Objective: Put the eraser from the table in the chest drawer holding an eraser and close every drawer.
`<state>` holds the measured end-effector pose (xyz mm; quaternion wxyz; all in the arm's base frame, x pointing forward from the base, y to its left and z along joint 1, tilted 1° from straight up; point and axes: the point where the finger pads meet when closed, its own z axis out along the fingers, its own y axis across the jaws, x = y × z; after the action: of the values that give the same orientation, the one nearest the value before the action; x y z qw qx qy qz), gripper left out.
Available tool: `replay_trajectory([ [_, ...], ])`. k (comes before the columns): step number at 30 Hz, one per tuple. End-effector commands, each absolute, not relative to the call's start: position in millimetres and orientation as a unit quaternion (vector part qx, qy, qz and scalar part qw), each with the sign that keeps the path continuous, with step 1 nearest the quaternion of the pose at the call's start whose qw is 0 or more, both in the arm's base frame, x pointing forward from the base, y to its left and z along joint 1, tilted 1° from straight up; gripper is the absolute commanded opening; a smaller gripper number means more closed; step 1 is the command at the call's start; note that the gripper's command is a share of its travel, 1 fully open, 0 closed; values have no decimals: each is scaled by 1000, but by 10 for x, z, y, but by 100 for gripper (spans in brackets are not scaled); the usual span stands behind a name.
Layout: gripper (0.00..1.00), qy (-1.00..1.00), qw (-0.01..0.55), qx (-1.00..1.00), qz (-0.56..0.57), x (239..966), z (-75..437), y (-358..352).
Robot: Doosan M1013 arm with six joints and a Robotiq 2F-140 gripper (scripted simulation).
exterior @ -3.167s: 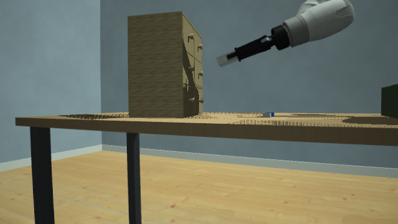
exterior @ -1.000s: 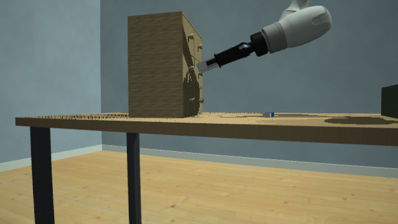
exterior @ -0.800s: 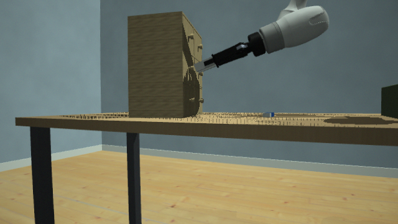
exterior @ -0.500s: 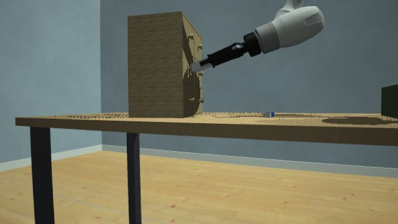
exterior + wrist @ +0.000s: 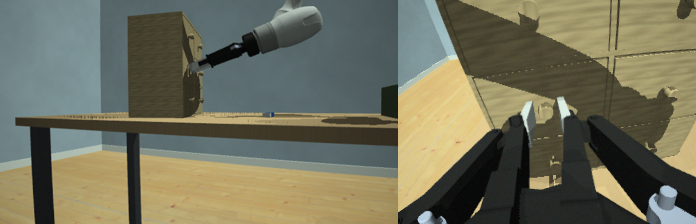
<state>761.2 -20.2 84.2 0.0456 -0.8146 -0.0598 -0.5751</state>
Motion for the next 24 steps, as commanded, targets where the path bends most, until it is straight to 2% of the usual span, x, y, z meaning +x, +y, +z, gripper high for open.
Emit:
replay_trajectory([
  [1, 20, -60, 46, -815, -575, 7612, 843, -202],
  [14, 20, -60, 46, -815, -575, 7612, 843, -202],
  [15, 8, -60, 46, -815, -575, 7612, 843, -202],
  [24, 8, -60, 46, -815, -575, 7612, 843, -202],
])
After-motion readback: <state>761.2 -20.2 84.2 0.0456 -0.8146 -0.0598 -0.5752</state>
